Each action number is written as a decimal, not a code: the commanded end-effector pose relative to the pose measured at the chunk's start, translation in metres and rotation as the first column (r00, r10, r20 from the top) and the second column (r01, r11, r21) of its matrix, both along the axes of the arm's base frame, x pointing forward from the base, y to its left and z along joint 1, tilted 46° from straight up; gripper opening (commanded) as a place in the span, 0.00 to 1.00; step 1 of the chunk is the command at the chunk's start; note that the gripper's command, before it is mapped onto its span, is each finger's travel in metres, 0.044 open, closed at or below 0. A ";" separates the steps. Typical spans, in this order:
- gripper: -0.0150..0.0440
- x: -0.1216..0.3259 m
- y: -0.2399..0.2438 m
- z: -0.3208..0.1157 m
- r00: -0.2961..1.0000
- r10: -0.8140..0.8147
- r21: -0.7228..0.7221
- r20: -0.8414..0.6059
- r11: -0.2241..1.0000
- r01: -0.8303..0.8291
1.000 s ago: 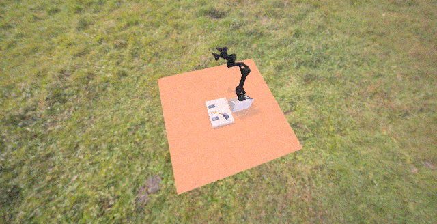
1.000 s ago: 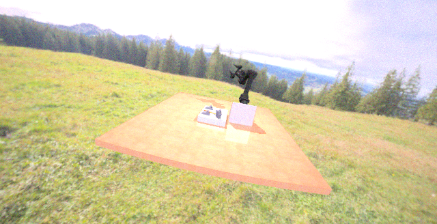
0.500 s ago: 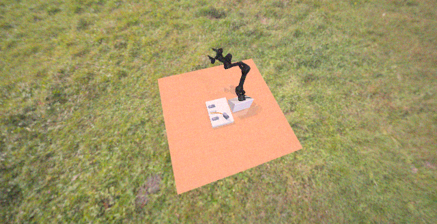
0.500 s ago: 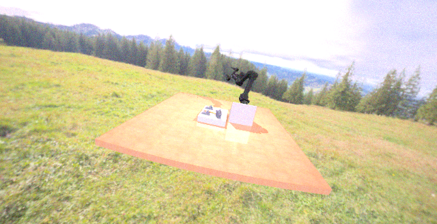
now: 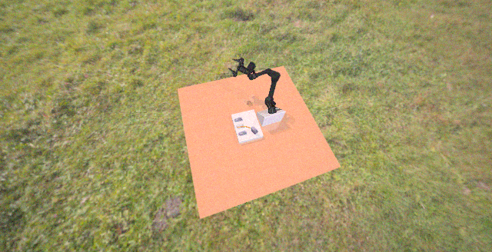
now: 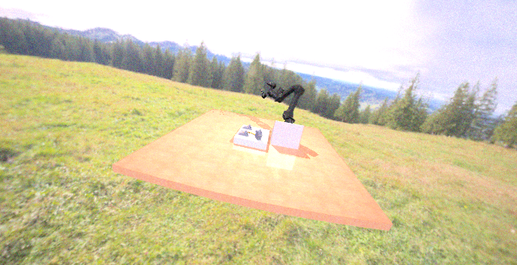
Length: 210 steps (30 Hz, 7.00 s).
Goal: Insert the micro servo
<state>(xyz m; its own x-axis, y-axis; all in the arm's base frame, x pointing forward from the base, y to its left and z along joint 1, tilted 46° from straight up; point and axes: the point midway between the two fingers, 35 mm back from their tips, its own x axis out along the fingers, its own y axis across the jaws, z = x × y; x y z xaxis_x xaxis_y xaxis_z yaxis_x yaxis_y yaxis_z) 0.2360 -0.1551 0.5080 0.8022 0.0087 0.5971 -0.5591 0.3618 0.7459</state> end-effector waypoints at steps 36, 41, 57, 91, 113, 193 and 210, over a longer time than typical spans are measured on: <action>1.00 0.175 0.022 -0.181 0.854 0.289 0.604 -0.433 0.796 0.037; 1.00 0.192 0.040 -0.218 0.789 0.326 0.636 -0.521 0.765 0.104; 1.00 0.210 0.113 -0.335 0.507 0.407 0.606 -0.760 0.727 0.323; 1.00 0.099 0.226 -0.519 -0.335 0.057 -0.104 -0.940 0.891 0.442; 1.00 0.004 0.238 -0.546 -0.591 -0.494 -0.637 -0.637 0.770 0.043; 0.25 0.000 0.202 -0.531 -0.584 -0.601 -0.715 -0.545 0.697 -0.050; 0.25 -0.003 0.173 -0.502 -0.577 -0.650 -0.709 -0.495 0.685 -0.164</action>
<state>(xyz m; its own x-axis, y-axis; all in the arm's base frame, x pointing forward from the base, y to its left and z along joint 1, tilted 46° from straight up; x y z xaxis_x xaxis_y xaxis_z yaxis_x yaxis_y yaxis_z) 0.2327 0.0172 0.0047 0.0081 -0.7114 -0.7027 0.8877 0.3287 -0.3225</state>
